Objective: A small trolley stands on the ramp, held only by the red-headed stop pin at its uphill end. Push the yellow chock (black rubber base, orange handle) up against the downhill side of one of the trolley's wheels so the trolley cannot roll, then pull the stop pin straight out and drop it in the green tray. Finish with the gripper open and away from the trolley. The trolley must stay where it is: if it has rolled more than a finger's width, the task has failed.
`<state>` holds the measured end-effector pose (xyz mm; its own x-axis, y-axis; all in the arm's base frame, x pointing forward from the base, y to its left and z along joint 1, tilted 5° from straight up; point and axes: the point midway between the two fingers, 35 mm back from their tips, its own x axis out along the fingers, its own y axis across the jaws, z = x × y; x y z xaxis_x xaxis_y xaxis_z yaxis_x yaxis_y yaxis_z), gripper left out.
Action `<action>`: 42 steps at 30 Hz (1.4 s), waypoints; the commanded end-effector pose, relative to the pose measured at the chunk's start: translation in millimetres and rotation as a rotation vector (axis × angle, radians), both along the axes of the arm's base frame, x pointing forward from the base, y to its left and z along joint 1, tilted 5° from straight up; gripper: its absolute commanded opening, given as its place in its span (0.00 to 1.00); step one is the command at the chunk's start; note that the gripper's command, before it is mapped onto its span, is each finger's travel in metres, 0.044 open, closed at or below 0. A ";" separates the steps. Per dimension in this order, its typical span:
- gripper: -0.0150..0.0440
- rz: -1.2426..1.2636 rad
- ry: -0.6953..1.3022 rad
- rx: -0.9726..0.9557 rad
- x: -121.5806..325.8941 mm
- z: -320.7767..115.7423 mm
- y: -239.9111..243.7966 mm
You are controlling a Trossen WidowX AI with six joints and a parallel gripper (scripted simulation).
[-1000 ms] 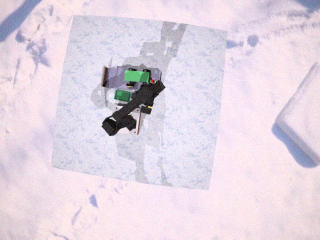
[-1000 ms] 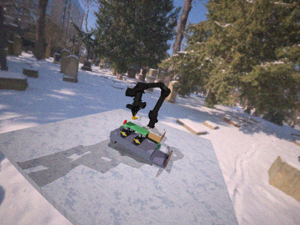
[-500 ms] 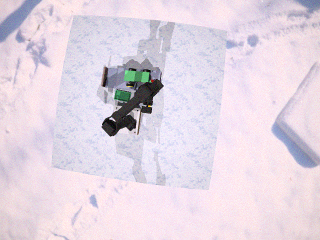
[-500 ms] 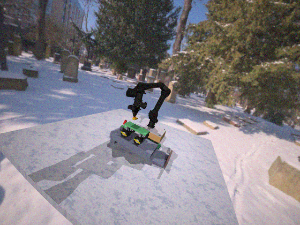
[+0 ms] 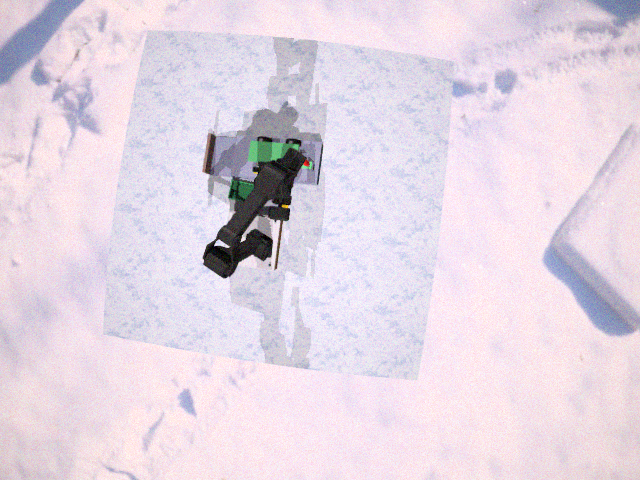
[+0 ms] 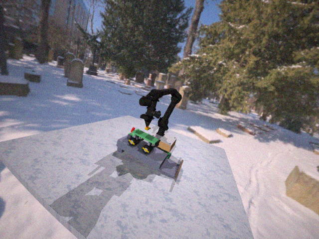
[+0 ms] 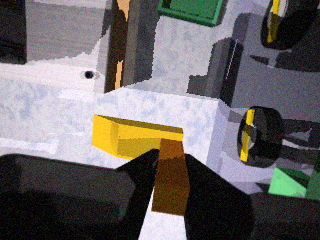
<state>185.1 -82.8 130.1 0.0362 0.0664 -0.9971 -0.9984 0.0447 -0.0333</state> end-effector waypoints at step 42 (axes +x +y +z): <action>0.25 -0.001 -0.010 0.015 36.4 0.7 144.6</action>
<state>216.6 49.9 129.4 0.0384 0.0816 -0.9959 -0.9984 0.0451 -0.0348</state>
